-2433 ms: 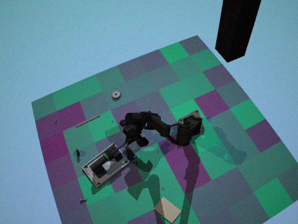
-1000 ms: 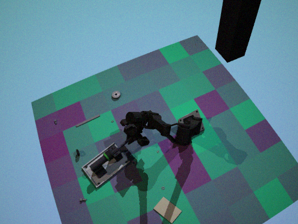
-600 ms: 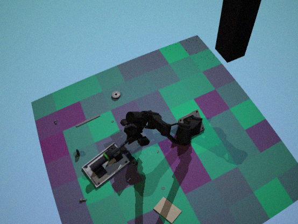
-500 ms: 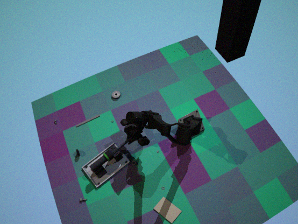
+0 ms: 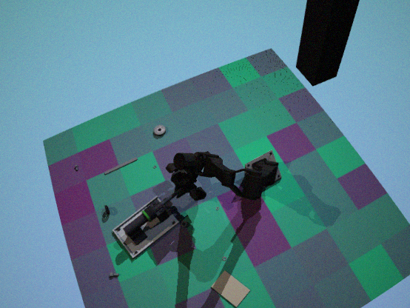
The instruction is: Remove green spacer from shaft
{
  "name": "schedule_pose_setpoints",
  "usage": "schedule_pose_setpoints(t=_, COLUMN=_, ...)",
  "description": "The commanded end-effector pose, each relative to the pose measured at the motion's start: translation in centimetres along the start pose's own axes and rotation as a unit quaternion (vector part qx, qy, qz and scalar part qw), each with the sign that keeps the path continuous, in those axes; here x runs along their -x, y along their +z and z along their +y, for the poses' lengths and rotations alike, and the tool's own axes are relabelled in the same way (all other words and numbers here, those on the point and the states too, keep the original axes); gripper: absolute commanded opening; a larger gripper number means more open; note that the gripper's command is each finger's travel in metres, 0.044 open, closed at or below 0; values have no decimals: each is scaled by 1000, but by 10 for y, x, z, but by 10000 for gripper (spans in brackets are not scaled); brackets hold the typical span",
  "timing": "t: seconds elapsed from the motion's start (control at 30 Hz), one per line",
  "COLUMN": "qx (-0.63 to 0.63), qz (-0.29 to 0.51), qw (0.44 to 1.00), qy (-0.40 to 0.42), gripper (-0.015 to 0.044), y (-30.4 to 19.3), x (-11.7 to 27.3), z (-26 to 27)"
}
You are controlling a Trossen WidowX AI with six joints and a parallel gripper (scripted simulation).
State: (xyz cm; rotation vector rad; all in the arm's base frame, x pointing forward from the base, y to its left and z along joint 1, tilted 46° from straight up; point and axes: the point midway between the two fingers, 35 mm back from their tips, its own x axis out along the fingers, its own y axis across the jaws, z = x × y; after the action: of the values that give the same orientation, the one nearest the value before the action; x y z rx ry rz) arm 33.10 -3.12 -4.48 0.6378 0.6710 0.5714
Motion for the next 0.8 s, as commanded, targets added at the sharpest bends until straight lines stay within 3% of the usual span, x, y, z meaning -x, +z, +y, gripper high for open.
schedule_pose_setpoints(t=0.0, qx=-1, qz=0, qw=1000, qy=2, gripper=0, y=-1, x=1, z=1)
schedule_pose_setpoints(t=0.77, qx=-1, qz=0, qw=1000, qy=2, gripper=0, y=-3, x=3, z=1)
